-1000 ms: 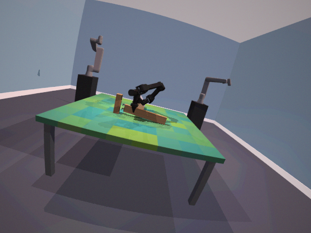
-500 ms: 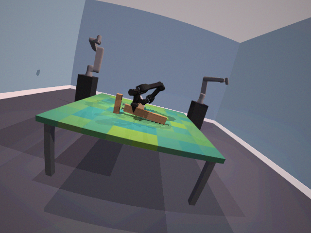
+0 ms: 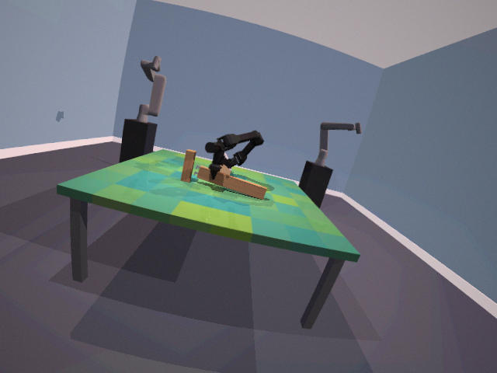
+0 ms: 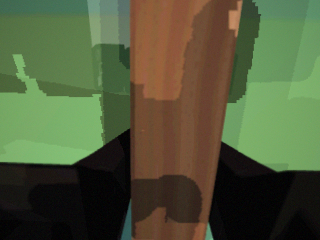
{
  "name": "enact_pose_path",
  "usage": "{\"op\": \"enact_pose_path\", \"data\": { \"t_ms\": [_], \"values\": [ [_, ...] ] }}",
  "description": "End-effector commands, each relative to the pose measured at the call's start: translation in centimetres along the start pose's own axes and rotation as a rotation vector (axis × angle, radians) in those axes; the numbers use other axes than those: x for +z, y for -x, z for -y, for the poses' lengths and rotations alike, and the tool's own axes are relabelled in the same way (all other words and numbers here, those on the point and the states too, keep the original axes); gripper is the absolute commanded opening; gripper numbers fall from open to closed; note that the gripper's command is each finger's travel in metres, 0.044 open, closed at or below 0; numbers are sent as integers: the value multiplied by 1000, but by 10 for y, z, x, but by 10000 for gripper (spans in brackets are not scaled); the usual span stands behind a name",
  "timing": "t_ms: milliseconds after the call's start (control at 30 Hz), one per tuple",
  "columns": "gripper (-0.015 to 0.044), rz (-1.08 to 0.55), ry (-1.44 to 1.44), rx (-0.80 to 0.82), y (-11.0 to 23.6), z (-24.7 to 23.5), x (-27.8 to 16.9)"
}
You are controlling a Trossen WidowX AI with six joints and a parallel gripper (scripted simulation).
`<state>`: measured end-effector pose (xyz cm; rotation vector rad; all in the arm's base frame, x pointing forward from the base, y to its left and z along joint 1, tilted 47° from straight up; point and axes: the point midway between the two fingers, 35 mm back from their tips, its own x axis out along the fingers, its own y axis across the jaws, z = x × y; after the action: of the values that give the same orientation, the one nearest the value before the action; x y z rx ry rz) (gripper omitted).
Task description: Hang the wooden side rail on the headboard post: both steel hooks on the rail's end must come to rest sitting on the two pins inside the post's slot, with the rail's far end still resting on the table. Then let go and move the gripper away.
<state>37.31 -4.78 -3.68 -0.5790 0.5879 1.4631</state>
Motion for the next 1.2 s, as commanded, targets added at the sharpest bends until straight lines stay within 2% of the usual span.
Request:
{"op": "enact_pose_path", "data": {
  "t_ms": [0,1167],
  "values": [
    [0,-2,1,-13,4,3,-2],
    [0,-2,2,-13,2,6,-6]
  ]
}}
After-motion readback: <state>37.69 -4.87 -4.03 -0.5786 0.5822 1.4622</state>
